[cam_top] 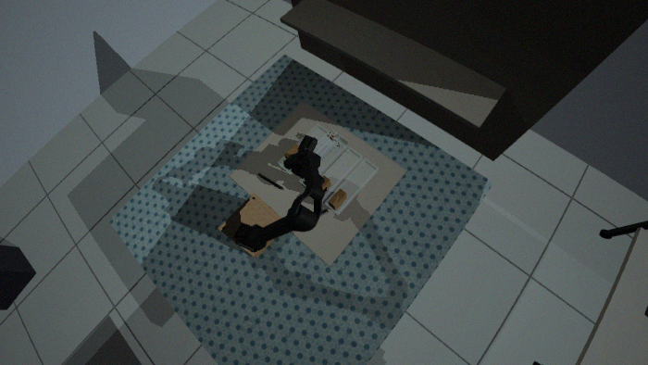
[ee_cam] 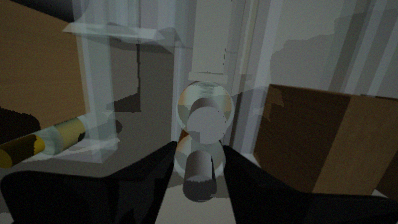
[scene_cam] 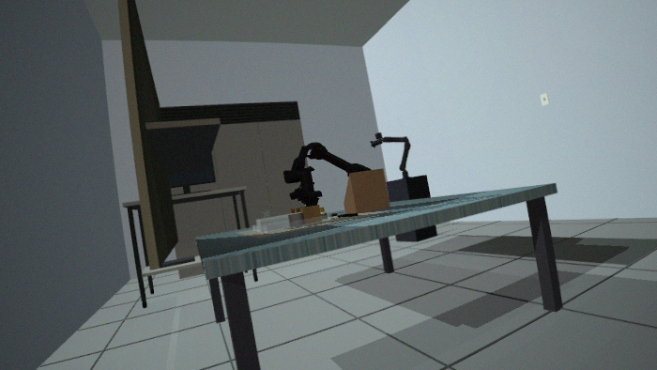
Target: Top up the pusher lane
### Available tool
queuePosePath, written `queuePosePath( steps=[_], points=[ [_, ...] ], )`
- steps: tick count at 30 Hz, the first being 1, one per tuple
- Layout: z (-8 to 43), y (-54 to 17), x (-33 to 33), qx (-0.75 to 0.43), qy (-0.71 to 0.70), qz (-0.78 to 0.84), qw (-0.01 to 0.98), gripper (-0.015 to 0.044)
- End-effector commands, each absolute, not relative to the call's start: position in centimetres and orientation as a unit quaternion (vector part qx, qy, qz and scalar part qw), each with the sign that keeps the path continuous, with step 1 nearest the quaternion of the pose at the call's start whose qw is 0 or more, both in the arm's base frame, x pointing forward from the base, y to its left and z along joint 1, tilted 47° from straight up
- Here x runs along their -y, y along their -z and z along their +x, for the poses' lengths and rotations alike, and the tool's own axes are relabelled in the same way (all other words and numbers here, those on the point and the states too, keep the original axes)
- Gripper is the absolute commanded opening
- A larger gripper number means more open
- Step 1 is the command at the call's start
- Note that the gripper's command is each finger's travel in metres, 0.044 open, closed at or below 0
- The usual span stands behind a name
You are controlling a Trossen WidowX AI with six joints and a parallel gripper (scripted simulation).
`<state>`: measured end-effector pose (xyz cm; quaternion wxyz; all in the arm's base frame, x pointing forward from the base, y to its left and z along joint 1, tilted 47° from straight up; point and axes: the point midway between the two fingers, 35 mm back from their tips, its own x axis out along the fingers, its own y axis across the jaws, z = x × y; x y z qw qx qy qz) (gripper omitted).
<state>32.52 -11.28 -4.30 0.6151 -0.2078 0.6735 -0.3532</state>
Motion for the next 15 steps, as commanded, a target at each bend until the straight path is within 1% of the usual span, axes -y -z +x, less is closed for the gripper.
queuePosePath(
  steps=[1, 15],
  points=[
    [32.52, 4.23, 11.36, -0.671, 0.355, -0.209, 0.617, 0.0],
    [32.29, 4.23, 11.3, -0.671, 0.355, -0.209, 0.617, 0.0]
  ],
)
